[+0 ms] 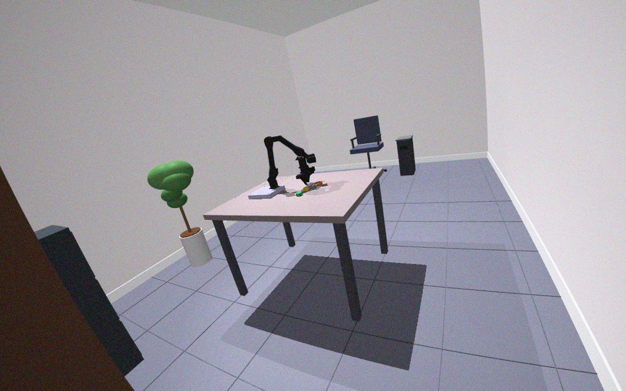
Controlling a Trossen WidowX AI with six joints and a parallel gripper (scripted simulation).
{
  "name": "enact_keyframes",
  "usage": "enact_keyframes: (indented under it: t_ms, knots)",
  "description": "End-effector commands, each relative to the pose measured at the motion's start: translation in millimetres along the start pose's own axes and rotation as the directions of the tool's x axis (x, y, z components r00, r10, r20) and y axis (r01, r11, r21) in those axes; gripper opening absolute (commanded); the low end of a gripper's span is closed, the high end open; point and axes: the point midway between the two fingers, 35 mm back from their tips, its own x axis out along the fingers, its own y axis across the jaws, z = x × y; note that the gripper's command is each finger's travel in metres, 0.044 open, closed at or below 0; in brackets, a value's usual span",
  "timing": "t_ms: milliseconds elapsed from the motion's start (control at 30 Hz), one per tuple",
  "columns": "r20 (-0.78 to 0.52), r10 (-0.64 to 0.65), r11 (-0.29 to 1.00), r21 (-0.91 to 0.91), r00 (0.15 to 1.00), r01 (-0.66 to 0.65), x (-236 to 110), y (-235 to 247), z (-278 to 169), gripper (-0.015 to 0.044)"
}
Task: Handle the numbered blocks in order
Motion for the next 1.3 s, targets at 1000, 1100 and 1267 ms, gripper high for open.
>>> enact_keyframes:
  t_ms: [1000,1100,1267]
  knots:
    - [0.001,0.0,1.0,0.003,1.0,0.0,-15,0,0,0.012]
    - [0.001,0.0,1.0,0.003,1.0,0.0,-15,0,0,0.012]
    - [0.001,0.0,1.0,0.003,1.0,0.0,-15,0,0,0.012]
